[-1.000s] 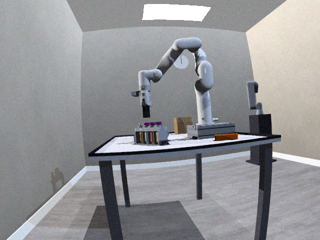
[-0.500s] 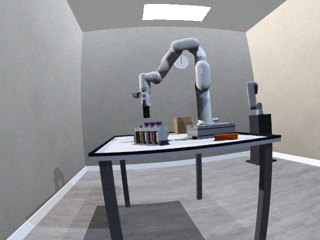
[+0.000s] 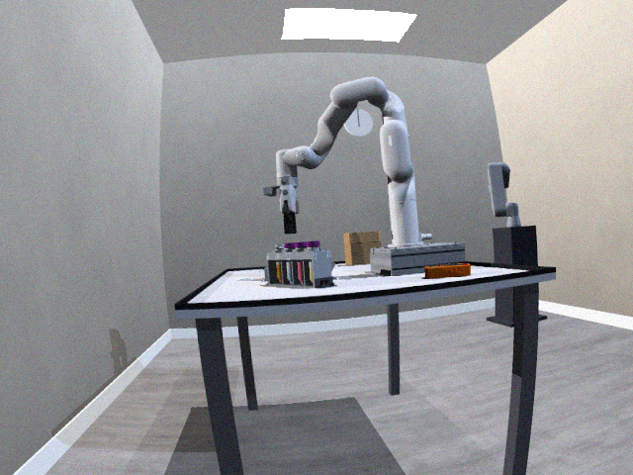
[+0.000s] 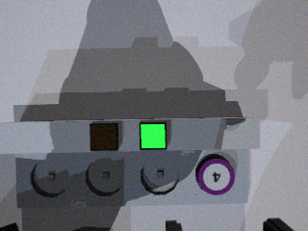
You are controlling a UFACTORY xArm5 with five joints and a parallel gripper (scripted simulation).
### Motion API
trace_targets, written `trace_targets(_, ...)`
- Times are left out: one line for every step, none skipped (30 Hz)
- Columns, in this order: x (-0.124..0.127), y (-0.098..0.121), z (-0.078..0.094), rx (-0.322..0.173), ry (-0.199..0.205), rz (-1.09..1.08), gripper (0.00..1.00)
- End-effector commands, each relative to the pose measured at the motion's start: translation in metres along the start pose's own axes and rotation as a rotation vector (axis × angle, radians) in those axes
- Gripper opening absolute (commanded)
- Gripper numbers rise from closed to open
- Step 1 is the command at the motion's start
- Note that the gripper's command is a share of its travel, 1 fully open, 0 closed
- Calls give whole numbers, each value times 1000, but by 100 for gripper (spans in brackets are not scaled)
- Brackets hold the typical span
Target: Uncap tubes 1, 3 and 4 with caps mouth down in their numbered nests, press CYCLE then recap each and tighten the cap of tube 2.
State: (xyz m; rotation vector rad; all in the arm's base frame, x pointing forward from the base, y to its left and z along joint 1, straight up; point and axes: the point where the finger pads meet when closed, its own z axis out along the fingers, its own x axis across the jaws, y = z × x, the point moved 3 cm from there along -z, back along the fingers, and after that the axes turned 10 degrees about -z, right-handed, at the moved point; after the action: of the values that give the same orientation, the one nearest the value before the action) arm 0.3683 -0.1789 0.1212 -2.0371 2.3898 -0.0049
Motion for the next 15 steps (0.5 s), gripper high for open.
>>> trace_targets(28, -4, 0, 3, -6, -3, 46)
trace_targets(28, -4, 0, 3, -6, -3, 46)
trace_targets(28, -4, 0, 3, -6, -3, 46)
trace_targets(28, -4, 0, 3, -6, -3, 46)
trace_targets(28, -4, 0, 3, -6, -3, 46)
trace_targets(28, -4, 0, 3, -6, -3, 46)
trace_targets(28, -4, 0, 3, -6, -3, 46)
trace_targets(28, -4, 0, 3, -6, -3, 46)
trace_targets(28, -4, 0, 3, -6, -3, 46)
trace_targets(28, -4, 0, 3, -6, -3, 46)
trace_targets(28, -4, 0, 3, -6, -3, 46)
trace_targets(28, -4, 5, 3, -6, -3, 46)
trace_targets(28, -4, 10, 3, -6, -3, 46)
trace_targets(28, -4, 15, 3, -6, -3, 46)
trace_targets(28, -4, 20, 2, -6, -3, 46)
